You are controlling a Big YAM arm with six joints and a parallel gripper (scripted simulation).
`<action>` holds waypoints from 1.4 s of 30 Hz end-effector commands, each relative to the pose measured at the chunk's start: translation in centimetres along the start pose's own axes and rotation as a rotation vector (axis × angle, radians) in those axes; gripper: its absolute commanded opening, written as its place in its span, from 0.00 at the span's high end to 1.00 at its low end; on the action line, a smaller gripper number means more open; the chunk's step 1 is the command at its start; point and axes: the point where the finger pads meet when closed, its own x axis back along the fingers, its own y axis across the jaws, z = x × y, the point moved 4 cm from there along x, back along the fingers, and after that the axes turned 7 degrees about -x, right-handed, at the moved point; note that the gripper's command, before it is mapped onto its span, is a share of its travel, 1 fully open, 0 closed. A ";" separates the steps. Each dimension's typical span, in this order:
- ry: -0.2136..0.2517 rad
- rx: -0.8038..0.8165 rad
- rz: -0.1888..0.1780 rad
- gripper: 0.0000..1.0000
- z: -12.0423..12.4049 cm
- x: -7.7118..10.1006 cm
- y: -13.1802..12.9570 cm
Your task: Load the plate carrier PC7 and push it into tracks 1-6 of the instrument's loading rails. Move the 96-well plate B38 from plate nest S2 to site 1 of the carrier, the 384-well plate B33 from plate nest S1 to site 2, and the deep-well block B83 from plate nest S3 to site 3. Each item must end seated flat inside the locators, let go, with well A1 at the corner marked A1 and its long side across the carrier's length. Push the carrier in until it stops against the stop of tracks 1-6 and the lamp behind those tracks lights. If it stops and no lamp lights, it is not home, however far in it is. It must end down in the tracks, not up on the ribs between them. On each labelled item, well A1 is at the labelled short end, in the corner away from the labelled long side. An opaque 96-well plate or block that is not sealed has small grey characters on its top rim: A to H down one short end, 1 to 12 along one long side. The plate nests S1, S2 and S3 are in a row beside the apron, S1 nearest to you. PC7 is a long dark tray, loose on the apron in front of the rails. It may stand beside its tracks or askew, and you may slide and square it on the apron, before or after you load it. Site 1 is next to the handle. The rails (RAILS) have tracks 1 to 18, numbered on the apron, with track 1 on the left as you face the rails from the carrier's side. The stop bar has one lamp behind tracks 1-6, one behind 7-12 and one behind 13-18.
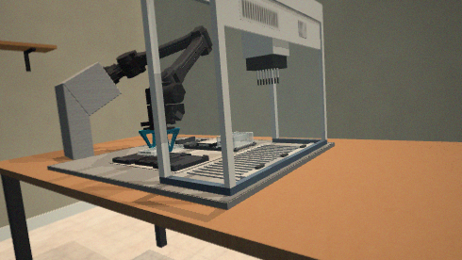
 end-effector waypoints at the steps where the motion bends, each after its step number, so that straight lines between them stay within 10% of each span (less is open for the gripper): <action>1: -0.002 0.011 0.013 1.00 0.1 1.5 -0.6; 12: -0.001 0.001 0.019 1.00 0.3 5.0 -0.4; 17: -0.004 0.012 -0.027 1.00 -0.4 3.5 0.6; 19: -0.001 0.006 0.023 1.00 0.1 6.4 -0.5; 26: 0.000 0.020 0.031 1.00 -0.2 8.4 -1.3; 29: -0.004 0.016 -0.024 1.00 -0.1 5.6 0.1; 42: -0.001 0.000 -0.005 1.00 -5.1 6.2 1.6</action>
